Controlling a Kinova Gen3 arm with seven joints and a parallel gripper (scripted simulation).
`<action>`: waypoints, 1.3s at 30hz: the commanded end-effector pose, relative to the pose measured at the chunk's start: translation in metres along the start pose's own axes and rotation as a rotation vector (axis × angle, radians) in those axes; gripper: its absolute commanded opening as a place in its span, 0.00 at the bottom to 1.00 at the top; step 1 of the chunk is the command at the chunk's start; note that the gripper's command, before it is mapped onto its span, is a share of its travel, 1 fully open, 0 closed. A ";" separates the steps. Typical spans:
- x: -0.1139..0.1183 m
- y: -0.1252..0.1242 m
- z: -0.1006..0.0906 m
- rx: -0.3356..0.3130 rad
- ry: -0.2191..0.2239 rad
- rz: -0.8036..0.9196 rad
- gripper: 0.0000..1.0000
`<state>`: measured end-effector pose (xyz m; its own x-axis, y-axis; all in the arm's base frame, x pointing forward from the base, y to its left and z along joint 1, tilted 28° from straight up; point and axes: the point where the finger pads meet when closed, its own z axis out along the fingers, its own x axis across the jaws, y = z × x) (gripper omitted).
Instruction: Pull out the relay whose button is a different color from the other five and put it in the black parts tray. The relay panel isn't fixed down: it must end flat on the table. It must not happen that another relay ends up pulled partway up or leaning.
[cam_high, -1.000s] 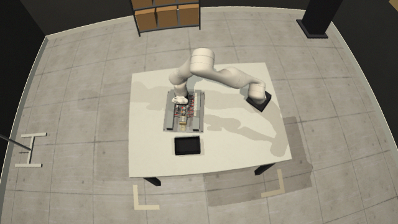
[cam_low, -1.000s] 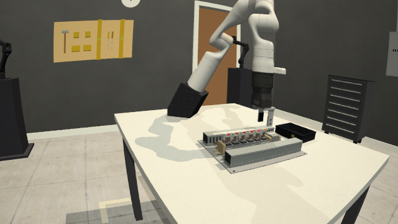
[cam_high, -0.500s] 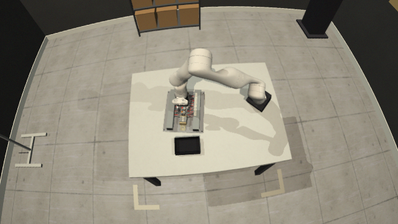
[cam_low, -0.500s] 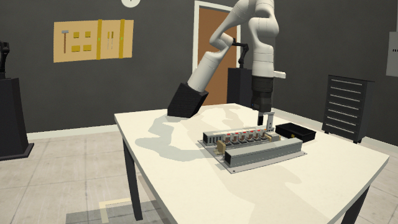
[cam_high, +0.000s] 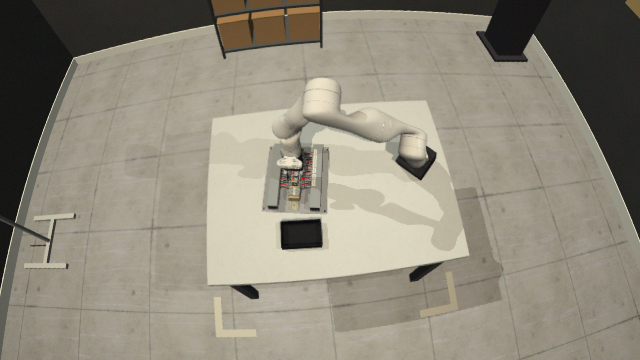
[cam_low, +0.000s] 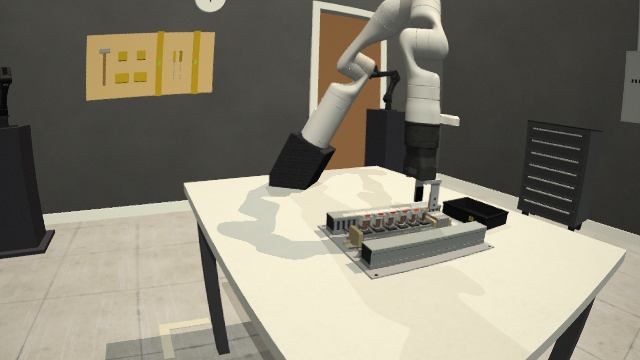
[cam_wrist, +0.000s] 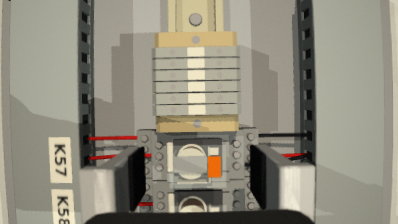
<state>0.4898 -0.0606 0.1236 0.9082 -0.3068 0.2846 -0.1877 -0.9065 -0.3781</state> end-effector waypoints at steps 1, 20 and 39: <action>0.001 0.000 -0.001 0.000 0.002 0.000 0.98; 0.001 0.000 0.000 0.000 0.002 0.000 0.98; 0.001 0.000 0.012 0.000 0.002 0.000 0.98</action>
<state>0.4938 -0.0576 0.1143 0.9082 -0.3068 0.2846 -0.1877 -0.9065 -0.3781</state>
